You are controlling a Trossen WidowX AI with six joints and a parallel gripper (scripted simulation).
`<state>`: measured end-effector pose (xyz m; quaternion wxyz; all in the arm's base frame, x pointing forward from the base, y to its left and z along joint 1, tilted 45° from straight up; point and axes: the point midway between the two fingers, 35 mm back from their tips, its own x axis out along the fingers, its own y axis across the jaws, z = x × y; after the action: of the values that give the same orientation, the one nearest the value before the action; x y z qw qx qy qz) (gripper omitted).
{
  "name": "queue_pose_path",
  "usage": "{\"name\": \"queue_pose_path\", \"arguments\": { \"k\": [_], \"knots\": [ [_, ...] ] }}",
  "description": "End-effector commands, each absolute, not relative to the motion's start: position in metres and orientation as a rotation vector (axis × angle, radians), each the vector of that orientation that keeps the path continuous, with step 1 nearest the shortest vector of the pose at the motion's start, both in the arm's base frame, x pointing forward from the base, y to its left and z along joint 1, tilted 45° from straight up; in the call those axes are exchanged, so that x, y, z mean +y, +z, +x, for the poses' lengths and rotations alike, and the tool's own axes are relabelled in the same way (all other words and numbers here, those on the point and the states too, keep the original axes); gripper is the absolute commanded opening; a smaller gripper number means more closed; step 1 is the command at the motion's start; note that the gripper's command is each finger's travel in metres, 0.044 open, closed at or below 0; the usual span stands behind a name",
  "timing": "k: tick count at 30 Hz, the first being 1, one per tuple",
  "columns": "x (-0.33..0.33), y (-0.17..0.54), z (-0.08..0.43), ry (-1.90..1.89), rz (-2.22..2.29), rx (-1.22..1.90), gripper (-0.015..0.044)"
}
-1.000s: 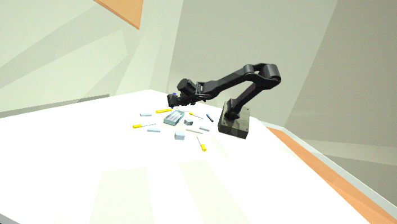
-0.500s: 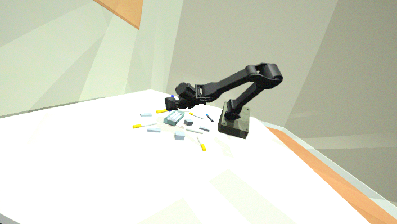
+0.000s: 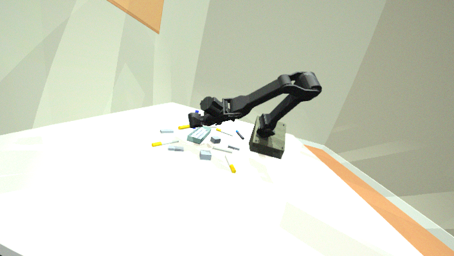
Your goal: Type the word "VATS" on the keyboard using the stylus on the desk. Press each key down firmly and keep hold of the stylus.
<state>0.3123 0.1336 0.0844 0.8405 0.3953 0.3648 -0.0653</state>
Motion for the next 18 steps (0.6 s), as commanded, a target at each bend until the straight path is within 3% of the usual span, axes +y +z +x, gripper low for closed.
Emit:
{"name": "queue_pose_path", "arguments": {
  "k": [1, 18],
  "knots": [
    [0.1344, 0.0816, 0.3125, -0.146, 0.836, 0.769, 0.0081],
    [0.1411, 0.0748, 0.3113, -0.146, 0.837, 0.770, 0.0081]
  ]
}}
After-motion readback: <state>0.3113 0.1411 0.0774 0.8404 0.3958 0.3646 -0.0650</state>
